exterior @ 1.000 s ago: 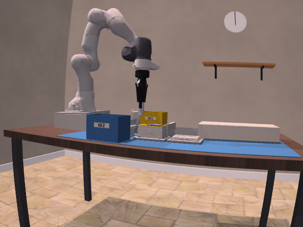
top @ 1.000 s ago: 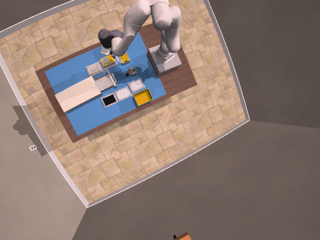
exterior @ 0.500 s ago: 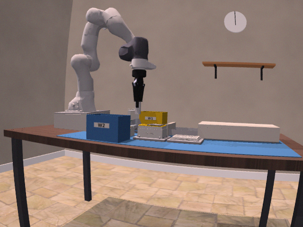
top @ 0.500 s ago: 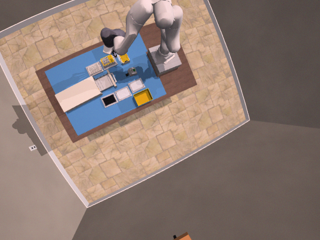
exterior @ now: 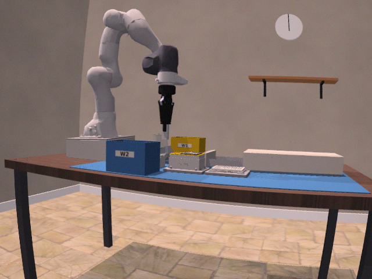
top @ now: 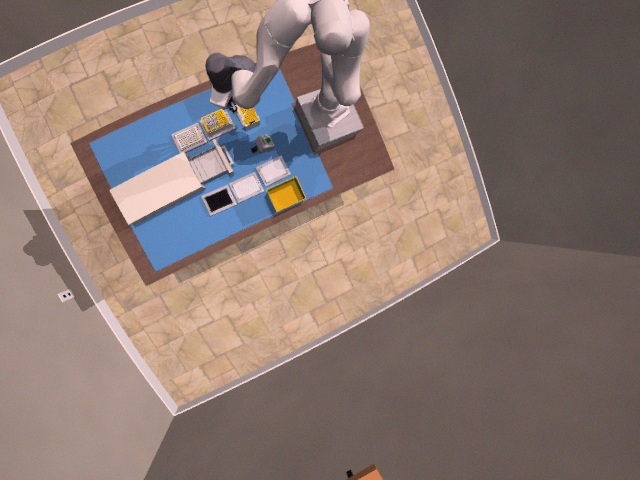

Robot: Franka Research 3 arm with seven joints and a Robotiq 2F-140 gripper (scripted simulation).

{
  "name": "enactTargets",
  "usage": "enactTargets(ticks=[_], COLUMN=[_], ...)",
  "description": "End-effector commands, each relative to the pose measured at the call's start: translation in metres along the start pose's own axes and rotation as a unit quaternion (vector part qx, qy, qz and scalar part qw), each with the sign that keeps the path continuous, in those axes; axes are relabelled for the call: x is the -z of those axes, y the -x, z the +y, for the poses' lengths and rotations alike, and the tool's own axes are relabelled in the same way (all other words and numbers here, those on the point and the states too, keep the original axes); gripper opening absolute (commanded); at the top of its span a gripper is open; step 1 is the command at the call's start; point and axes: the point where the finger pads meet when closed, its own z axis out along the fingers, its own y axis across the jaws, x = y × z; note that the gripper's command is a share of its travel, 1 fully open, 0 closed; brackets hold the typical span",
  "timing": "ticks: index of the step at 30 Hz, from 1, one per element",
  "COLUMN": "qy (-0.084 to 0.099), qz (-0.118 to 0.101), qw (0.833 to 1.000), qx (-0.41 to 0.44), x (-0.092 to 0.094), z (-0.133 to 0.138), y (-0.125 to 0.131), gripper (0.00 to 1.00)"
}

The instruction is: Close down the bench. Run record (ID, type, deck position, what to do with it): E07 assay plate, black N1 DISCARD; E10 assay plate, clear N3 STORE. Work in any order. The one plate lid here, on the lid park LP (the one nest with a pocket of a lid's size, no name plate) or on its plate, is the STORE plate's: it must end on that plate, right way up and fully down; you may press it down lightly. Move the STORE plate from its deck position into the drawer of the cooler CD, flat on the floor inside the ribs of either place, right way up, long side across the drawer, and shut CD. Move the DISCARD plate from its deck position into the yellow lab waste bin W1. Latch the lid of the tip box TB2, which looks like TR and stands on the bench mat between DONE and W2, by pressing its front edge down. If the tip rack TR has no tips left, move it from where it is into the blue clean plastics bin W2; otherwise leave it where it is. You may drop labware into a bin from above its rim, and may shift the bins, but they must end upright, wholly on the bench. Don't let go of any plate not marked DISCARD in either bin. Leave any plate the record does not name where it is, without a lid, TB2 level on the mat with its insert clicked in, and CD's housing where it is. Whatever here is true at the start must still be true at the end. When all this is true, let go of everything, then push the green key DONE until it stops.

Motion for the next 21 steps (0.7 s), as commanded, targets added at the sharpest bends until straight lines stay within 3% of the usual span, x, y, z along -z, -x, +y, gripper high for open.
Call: enactTargets(ticks=[1, 21], qy=[0.001, 0.001], qz=[0.001, 0.001], qw=[1.000, 1.000], qx=[0.000, 0.000], x=[0.000, 0.004], z=[0.002, 0.002], y=[0.002, 0.026], gripper=[0.00, 0.00])
